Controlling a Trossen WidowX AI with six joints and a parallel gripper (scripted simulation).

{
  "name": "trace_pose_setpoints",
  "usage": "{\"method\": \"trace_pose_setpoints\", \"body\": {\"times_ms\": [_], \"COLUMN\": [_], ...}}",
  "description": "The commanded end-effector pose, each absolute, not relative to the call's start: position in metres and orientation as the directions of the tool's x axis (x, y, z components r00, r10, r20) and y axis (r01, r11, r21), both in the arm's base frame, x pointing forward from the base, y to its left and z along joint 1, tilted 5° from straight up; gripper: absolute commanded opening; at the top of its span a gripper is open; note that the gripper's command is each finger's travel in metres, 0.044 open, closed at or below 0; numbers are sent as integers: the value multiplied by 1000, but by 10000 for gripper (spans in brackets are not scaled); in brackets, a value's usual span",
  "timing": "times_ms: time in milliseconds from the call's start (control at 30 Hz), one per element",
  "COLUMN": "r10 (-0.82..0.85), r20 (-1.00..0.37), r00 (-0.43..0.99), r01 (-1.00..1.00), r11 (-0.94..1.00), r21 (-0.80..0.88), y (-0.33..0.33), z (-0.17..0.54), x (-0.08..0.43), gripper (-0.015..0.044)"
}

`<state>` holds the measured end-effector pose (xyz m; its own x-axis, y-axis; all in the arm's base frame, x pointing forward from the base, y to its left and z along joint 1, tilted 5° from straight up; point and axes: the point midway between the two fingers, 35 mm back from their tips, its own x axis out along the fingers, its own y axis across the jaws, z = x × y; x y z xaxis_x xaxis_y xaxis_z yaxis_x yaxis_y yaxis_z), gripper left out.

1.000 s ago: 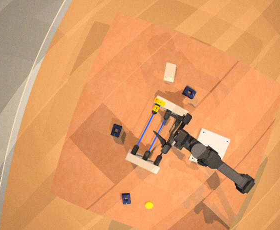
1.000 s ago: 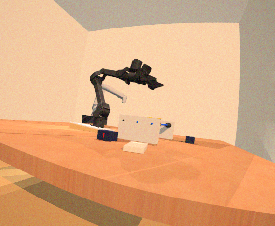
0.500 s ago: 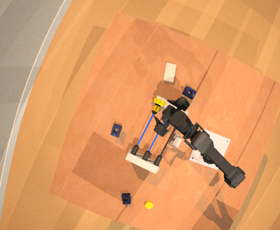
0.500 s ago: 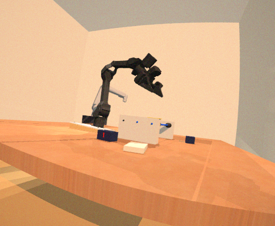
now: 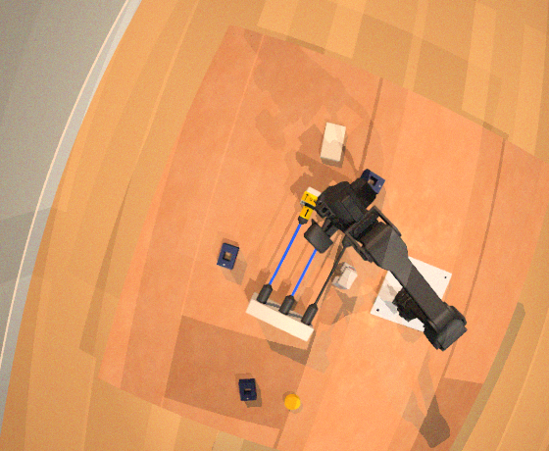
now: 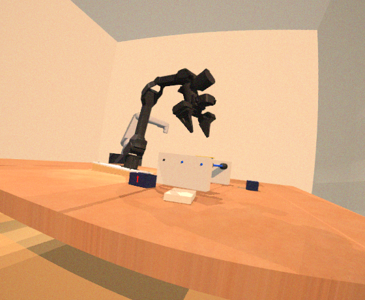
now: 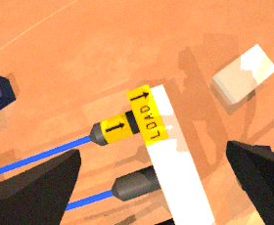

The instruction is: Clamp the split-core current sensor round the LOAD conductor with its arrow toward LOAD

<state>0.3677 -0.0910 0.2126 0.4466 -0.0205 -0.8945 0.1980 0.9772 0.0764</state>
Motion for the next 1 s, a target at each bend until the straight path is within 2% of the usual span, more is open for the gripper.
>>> {"method": "trace_pose_setpoints", "body": {"times_ms": [0,433,800,967], "r10": [-13,-2,81,79], "r20": [-898,-907,-994,-995], "r00": [440,422,77,56], "r01": [194,182,-28,-41], "r11": [978,980,996,996], "r21": [81,83,79,77], "y": [-91,-82,23,26], "z": [212,209,151,148], "x": [368,361,226,217], "gripper": [440,440,440,440]}}
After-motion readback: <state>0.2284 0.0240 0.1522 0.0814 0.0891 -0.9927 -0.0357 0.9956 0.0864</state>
